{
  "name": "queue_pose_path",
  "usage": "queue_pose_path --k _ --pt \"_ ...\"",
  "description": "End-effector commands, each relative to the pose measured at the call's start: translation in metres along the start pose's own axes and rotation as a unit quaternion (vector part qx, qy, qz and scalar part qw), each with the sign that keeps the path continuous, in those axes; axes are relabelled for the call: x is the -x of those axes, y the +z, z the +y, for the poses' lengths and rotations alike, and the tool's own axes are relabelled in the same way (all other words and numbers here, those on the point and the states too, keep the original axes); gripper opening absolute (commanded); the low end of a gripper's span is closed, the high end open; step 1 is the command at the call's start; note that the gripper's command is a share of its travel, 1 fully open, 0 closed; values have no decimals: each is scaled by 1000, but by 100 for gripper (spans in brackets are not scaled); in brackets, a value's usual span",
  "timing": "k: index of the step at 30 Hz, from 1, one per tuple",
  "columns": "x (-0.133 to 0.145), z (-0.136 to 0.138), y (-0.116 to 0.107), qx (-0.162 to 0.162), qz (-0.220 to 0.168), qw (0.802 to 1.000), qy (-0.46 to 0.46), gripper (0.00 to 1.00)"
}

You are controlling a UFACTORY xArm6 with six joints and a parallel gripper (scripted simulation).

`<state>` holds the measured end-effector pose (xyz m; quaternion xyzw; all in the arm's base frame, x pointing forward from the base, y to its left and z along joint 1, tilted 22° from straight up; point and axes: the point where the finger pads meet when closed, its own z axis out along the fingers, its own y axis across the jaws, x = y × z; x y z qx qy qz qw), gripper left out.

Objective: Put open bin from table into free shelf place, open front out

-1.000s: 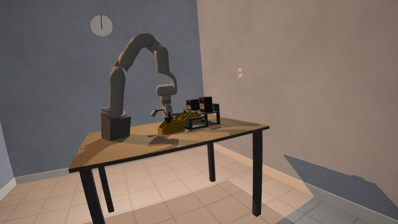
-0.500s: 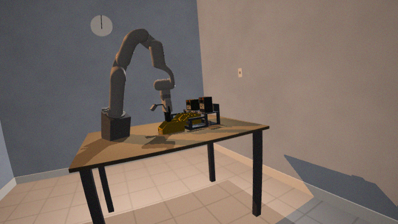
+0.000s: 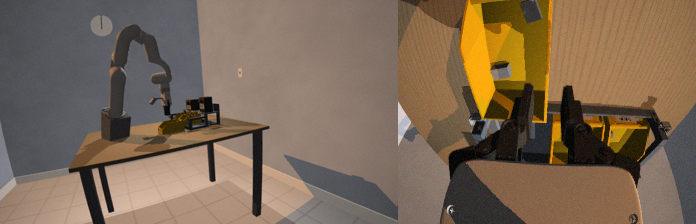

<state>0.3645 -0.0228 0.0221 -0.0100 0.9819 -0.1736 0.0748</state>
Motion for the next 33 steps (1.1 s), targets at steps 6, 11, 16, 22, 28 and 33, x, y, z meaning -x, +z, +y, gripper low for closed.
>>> queue_pose_path --k 6,11,16,22,28,33 --pt "-1 -2 -8 -1 8 1000 -1 28" --pt "-1 -2 -13 -1 8 1000 -1 28" --pt "0 -2 -22 -1 7 1000 -1 28" --pt "0 -2 -22 -1 7 1000 -1 28" --pt "0 -2 -18 -1 8 1000 -1 28" --pt "0 -2 -13 -1 7 1000 -1 28"
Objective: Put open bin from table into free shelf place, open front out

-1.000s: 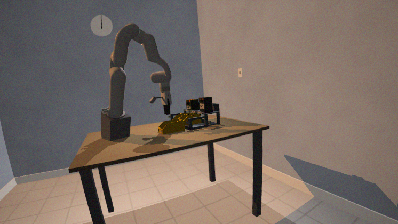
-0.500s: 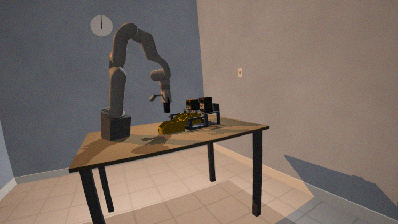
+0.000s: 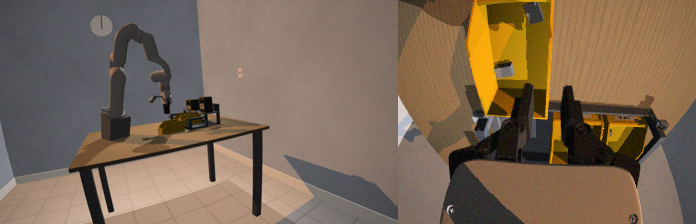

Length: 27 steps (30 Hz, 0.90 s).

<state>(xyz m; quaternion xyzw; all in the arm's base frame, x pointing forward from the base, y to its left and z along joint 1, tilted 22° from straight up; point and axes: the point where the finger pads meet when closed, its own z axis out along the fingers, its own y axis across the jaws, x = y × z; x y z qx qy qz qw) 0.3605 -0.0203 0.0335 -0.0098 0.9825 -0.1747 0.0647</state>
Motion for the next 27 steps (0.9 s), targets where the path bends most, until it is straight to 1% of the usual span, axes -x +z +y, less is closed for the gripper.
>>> queue_pose_path --k 1,27 --pt "2 0 -1 0 -3 1000 0 28" --pt "2 0 4 0 -3 1000 0 28"
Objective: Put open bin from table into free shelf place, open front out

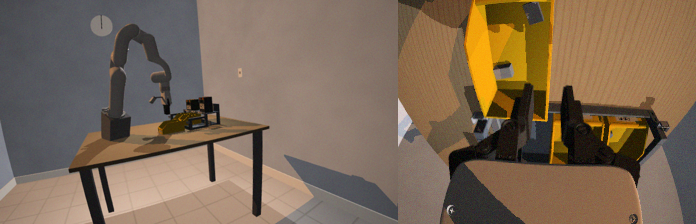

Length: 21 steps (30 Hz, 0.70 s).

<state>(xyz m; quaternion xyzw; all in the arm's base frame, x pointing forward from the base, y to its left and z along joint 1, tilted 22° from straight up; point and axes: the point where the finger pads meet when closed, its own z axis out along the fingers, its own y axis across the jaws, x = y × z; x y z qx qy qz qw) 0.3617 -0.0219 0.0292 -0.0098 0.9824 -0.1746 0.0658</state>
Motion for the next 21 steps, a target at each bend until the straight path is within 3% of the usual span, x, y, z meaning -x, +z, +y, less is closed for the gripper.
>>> queue_pose_path --k 1,17,18,21 --pt "1 0 0 0 -1 1000 0 28" --pt "1 0 2 0 -1 1000 0 28" --pt "1 0 2 0 -1 1000 0 33" --pt "1 0 2 0 -1 1000 0 33"
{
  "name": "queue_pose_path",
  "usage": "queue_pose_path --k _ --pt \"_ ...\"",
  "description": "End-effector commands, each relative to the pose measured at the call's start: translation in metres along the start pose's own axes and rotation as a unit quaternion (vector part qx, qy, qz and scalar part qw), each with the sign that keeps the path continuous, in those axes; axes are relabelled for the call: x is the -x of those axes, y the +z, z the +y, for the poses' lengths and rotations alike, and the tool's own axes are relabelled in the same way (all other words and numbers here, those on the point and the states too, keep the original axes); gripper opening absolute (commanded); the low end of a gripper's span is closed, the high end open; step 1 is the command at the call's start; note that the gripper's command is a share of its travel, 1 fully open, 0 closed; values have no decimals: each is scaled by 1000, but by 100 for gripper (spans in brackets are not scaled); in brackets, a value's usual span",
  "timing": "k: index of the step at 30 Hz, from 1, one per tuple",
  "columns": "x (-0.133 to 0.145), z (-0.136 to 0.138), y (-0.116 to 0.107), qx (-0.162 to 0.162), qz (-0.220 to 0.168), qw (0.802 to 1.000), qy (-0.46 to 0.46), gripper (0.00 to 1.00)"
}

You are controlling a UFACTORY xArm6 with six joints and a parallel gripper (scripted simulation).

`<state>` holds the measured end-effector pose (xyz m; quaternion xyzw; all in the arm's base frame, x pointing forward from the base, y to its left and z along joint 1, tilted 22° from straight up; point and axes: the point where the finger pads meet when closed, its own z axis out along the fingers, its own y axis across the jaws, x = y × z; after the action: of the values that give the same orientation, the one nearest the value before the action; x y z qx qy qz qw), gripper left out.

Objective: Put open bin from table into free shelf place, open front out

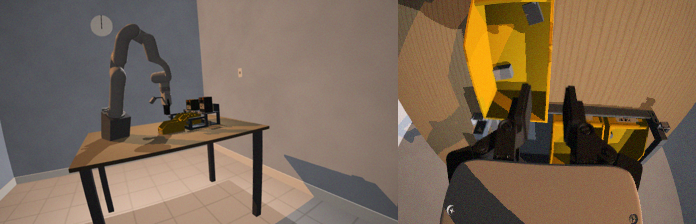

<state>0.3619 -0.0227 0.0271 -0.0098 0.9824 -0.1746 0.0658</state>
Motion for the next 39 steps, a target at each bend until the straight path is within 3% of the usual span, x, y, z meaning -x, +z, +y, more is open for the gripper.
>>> queue_pose_path --k 1,13,18,30,35,39 --pt "1 0 -1 0 -1 1000 0 33" --pt "1 0 -1 0 -1 1000 0 33" --pt "36 -20 -2 0 -1 992 130 33" --pt "36 -20 -2 0 -1 992 130 33" --pt "84 -47 -4 1 -1 966 257 33" --pt "84 -47 -4 1 -1 966 257 33"
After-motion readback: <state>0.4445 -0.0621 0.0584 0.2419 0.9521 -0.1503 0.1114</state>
